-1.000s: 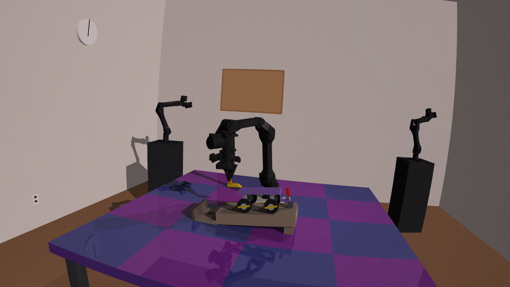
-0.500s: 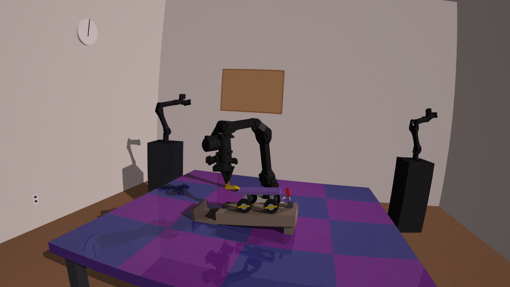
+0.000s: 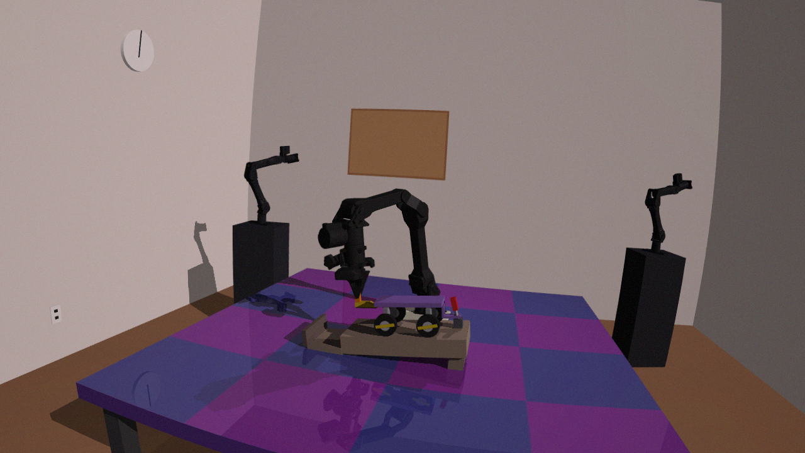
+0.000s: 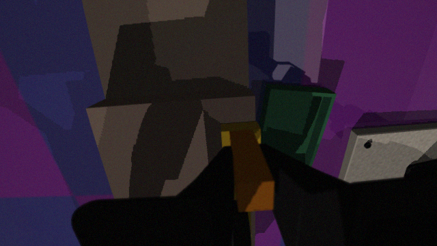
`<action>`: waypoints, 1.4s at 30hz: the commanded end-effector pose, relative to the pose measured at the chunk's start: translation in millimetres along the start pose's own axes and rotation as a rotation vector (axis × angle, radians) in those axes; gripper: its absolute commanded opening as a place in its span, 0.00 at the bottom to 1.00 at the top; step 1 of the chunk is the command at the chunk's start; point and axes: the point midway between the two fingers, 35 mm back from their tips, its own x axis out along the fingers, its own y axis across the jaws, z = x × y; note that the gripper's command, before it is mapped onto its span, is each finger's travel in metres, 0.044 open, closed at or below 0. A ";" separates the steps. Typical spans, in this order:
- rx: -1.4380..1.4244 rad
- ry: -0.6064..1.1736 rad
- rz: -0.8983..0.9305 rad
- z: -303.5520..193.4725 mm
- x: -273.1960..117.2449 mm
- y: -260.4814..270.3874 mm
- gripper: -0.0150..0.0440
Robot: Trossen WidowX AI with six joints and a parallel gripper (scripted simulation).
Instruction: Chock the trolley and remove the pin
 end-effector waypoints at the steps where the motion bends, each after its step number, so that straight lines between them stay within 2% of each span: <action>1: 0.006 0.002 0.003 -0.5 10.4 0.2 0.25; 14: 0.006 0.003 0.003 -1.3 41.7 0.9 0.25; 42: 0.006 0.005 0.003 -25.1 42.3 -0.6 0.25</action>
